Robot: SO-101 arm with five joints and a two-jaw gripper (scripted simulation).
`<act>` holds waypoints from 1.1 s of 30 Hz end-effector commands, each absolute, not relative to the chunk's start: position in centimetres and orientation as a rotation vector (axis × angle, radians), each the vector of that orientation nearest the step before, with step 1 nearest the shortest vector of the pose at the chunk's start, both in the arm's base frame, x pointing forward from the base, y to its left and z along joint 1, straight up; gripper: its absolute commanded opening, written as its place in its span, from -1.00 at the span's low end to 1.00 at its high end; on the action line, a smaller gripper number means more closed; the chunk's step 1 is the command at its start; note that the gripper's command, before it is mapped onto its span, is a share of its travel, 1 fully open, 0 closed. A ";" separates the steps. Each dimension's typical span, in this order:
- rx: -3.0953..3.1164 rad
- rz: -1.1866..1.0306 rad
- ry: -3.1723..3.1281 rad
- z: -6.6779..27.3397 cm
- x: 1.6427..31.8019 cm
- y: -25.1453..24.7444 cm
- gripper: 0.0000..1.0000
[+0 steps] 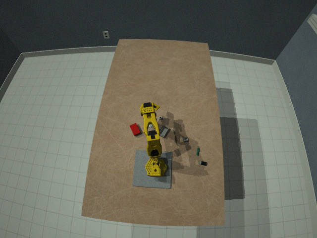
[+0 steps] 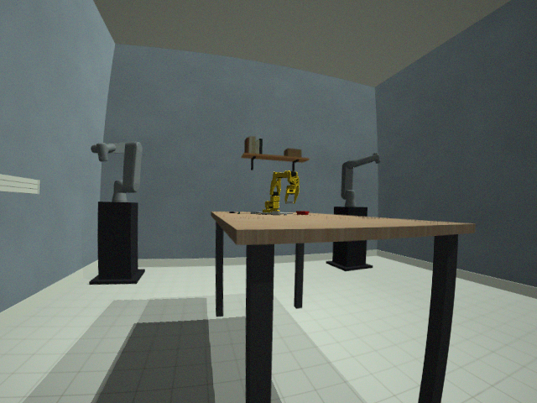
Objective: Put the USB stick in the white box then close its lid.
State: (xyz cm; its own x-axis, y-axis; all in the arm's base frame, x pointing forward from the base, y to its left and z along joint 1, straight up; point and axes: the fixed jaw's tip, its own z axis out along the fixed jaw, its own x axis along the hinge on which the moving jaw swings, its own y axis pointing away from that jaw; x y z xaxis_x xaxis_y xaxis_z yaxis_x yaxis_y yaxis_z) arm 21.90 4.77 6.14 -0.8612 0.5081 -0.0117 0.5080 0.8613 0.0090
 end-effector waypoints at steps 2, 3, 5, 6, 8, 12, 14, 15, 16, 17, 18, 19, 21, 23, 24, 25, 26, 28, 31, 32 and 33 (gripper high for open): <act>0.831 0.004 3.024 5.5 22.0 4.9 -0.57; 0.831 0.004 3.024 5.5 22.0 4.9 -0.57; 0.831 0.004 3.024 5.4 22.0 4.9 -0.57; 0.831 0.004 3.024 5.3 22.0 4.9 -0.57; 0.831 0.004 3.024 5.0 22.0 4.9 -0.57; 0.831 0.004 3.024 4.3 22.1 4.9 -0.57; 0.831 0.004 3.024 4.0 22.1 5.0 -0.57; 0.831 0.004 3.024 3.8 22.1 5.0 -0.57; 0.831 0.004 3.024 3.6 22.1 5.0 -0.57; 0.831 0.004 3.024 3.4 22.2 5.0 -0.57; 0.831 0.004 3.024 3.2 22.2 5.0 -0.57; 0.831 0.004 3.024 3.0 22.2 5.0 -0.57; 0.831 0.004 3.024 3.0 22.2 5.0 -0.57; 0.831 0.004 3.024 2.7 22.2 5.0 -0.57; 0.831 0.004 3.024 2.5 22.2 5.0 -0.57; 0.831 0.004 3.024 2.3 22.1 4.9 -0.57; 0.831 0.004 3.024 2.1 22.1 4.9 -0.57; 0.831 0.004 3.024 1.7 22.1 4.9 -0.57; 0.831 0.004 3.024 1.3 22.1 4.9 -0.57; 0.831 0.004 3.024 1.1 22.1 4.9 -0.57; 0.831 0.004 3.024 1.0 22.0 4.9 -0.57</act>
